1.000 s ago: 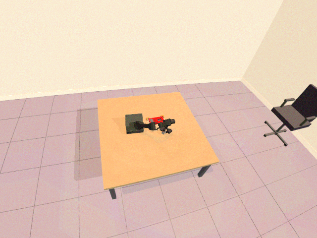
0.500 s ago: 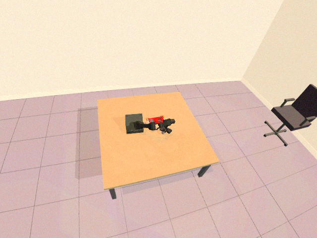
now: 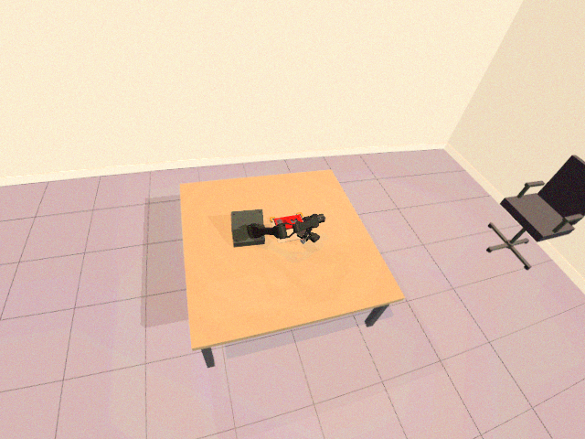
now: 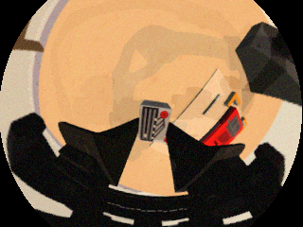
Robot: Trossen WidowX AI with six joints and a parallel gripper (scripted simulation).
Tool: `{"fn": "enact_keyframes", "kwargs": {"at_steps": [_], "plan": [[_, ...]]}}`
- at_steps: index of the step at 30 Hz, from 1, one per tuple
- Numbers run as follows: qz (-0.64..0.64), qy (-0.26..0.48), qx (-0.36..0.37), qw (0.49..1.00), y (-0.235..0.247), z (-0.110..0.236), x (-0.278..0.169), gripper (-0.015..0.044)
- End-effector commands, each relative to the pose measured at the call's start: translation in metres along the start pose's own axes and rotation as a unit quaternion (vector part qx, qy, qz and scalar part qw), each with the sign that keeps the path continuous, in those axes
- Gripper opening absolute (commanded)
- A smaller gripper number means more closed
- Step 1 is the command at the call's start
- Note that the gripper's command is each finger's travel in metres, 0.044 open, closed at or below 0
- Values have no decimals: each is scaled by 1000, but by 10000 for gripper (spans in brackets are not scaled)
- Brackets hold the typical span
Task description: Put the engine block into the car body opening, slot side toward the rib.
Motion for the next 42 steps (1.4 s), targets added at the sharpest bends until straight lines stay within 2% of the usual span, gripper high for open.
{"fn": "enact_keyframes", "kwargs": {"at_steps": [1,25,33,42], "plan": [[-4,5,-1,1000,2,14,-3,0],[-1,3,1,1000,7,82,3,0],[126,4,0,992,-12,76,-10,0],[279,6,-1,960,-36,69,-24,0]]}}
Point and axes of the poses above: the point midway between the two fingers, 35 mm back from their tips, its own z axis back along the fingers, its own y axis across the jaws, x = y × z, the point moved 1 cm from there along z, back along the fingers, and after that the axes turned 13 degrees about -z, right-handed, at the moved point
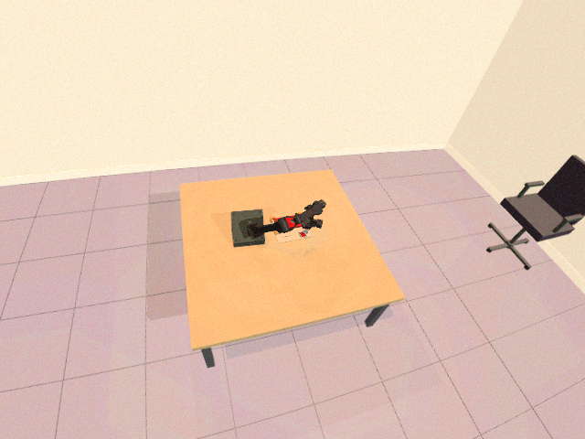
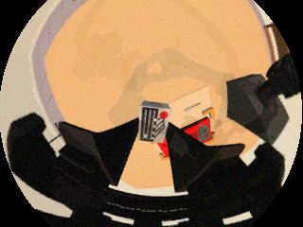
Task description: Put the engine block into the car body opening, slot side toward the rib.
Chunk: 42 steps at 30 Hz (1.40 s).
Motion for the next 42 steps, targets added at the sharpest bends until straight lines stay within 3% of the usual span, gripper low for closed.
{"fn": "enact_keyframes", "kwargs": {"at_steps": [1,21,42], "plan": [[65,1,-2,998,-8,-3,-10,0],[400,4,-2,917,-47,-22,-55,0],[700,5,0,714,-93,-45,-91,0]]}}
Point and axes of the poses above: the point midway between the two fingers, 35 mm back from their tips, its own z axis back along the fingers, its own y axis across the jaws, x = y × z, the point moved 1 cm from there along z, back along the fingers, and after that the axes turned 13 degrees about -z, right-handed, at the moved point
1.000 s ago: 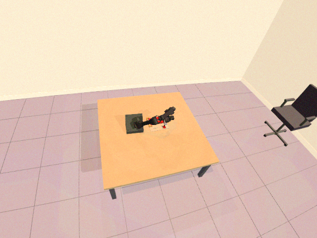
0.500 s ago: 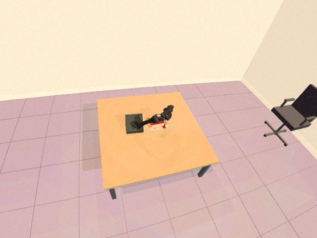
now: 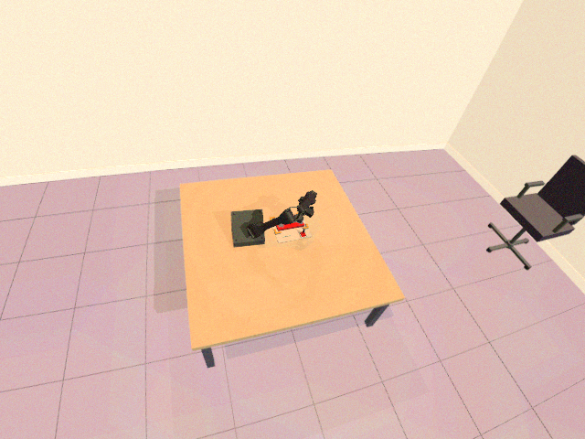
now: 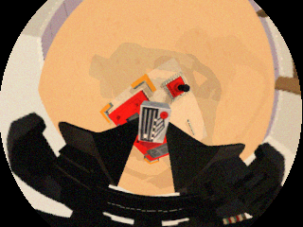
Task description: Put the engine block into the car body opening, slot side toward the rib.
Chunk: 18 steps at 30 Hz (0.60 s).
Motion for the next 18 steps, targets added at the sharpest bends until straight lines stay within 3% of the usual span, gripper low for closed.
{"fn": "enact_keyframes", "kwargs": {"at_steps": [1,18], "plan": [[66,2,-1,998,4,-5,-11,0],[340,1,-3,940,22,-25,-51,0]]}}
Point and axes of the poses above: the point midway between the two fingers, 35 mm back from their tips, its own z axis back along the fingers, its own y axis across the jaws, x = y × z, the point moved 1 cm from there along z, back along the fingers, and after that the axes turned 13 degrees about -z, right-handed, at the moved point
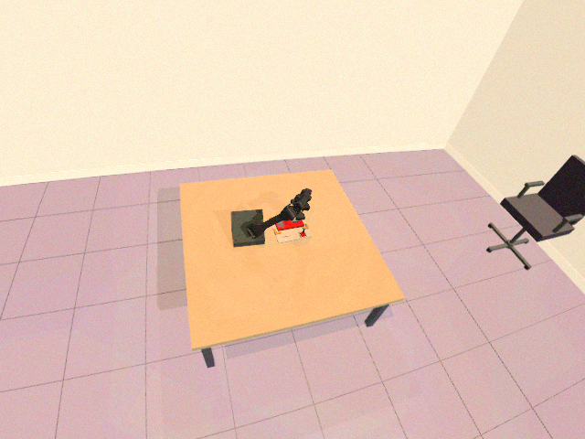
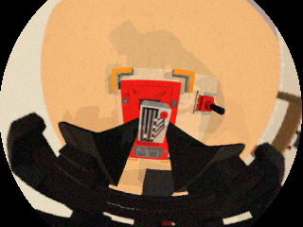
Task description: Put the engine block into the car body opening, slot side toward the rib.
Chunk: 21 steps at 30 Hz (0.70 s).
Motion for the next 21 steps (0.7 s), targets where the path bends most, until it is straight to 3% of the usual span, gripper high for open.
{"fn": "enact_keyframes", "kwargs": {"at_steps": [1,7,21], "plan": [[42,1,0,999,6,-3,-6,0],[64,1,0,998,6,-3,-5,157],[37,1,0,999,7,-3,-5,159]]}}
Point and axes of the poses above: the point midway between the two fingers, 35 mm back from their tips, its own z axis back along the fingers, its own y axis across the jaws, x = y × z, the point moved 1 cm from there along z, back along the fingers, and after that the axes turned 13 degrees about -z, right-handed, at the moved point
